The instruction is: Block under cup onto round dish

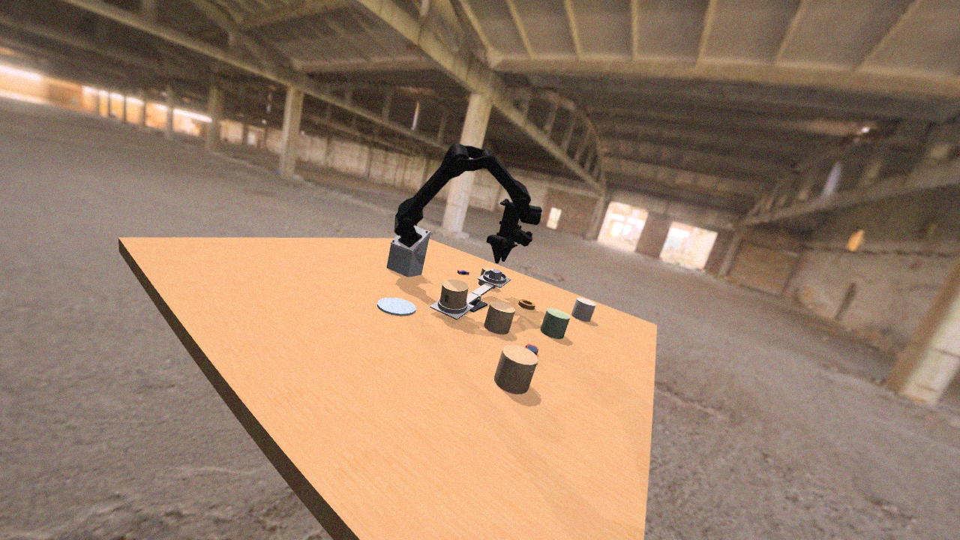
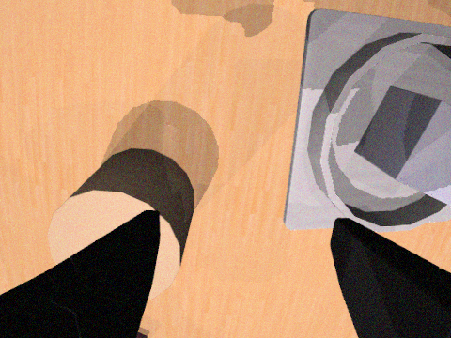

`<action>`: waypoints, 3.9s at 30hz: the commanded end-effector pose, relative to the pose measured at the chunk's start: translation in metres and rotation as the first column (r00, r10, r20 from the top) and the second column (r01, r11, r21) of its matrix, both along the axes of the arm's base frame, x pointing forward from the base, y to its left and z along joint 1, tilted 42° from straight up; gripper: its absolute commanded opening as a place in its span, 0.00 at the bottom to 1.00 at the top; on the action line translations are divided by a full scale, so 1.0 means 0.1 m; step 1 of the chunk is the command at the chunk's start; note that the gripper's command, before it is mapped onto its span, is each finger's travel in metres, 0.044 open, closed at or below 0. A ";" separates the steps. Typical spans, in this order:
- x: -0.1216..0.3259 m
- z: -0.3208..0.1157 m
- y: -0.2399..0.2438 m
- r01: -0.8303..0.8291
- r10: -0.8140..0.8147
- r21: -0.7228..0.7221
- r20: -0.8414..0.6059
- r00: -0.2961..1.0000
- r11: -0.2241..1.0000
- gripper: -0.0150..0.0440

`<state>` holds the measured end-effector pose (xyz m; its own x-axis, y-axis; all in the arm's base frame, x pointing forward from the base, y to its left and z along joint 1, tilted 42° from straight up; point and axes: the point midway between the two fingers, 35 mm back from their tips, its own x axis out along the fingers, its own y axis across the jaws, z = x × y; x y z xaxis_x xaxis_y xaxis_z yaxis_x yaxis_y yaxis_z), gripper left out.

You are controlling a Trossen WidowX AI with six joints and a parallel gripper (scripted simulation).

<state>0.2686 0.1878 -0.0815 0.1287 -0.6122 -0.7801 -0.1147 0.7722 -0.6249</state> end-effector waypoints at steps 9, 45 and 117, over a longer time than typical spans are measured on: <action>0.11 0.18 -0.08 -0.299 0.286 -0.024 -0.231 0.930 0.954 0.69; 0.29 0.41 -0.46 -0.768 0.640 0.152 -0.664 0.387 0.622 0.69; 0.39 1.03 -0.37 -0.769 0.669 0.185 -0.640 0.378 0.611 0.25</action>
